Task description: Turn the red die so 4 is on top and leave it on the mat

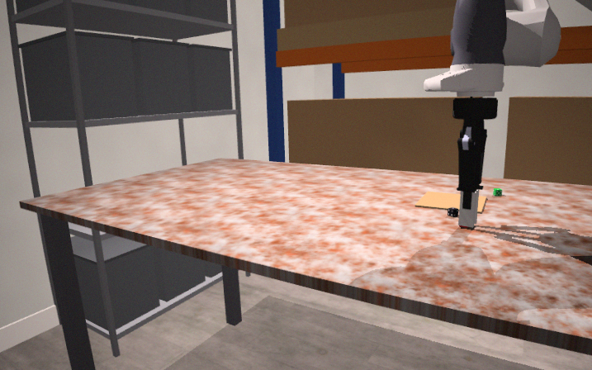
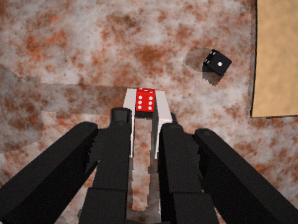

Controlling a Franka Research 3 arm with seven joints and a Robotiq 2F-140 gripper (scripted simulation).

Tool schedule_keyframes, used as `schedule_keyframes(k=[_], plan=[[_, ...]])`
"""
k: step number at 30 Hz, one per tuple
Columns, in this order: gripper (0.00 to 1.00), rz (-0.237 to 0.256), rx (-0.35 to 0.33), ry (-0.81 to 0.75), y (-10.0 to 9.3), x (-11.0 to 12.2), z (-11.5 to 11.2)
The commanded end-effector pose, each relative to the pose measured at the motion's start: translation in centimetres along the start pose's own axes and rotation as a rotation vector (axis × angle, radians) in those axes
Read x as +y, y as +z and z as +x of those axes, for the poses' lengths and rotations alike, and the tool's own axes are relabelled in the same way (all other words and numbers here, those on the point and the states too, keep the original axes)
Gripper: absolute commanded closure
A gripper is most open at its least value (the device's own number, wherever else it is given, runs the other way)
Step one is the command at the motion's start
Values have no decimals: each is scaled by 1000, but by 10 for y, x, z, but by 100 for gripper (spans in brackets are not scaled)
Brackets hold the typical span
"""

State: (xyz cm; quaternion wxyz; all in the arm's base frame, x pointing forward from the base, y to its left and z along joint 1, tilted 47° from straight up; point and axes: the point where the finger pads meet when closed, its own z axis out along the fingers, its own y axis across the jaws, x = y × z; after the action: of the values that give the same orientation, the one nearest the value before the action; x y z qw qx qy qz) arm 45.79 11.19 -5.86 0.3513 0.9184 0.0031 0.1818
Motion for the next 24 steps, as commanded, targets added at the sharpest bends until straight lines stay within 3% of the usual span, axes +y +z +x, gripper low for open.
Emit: schedule_keyframes(k=[1,12,17,19,24], plan=[[93,2,0,4,1,0,0],[93,2,0,4,-5,0,0],[93,2,0,4,-31,0,0],[93,2,0,4,-31,0,0],[93,2,0,4,-68,0,0]])
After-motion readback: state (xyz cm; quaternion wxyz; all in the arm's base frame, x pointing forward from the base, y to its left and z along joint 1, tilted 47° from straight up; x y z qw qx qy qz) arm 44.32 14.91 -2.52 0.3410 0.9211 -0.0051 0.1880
